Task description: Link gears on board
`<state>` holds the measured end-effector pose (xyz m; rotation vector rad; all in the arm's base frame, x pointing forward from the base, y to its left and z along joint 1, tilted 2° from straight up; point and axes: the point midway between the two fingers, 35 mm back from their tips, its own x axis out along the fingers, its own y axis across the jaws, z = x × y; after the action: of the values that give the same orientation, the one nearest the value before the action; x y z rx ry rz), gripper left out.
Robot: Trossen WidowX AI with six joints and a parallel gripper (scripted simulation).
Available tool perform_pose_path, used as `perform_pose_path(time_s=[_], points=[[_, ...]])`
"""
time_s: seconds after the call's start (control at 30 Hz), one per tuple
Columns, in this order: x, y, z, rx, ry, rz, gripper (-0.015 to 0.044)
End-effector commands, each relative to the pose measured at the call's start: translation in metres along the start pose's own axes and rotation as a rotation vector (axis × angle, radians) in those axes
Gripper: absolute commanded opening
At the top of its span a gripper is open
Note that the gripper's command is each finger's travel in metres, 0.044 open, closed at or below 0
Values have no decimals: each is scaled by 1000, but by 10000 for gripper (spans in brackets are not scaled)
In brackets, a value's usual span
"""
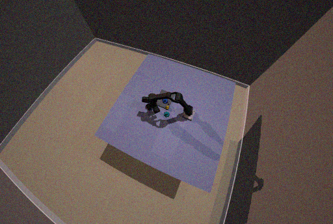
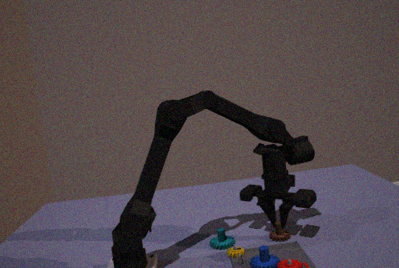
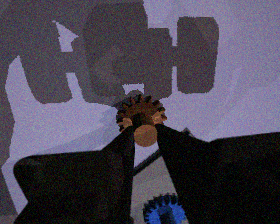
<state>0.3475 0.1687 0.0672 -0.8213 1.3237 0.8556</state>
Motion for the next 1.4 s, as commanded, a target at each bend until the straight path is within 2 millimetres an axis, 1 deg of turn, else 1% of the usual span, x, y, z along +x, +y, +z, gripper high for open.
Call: perform_pose_path(time_s=[0.0, 0.7, 1.37], points=[[-2, -1, 0, -4, 1, -4, 0], [-44, -5, 8, -1, -3, -7, 0], [-84, -6, 9, -2, -6, -9, 0]])
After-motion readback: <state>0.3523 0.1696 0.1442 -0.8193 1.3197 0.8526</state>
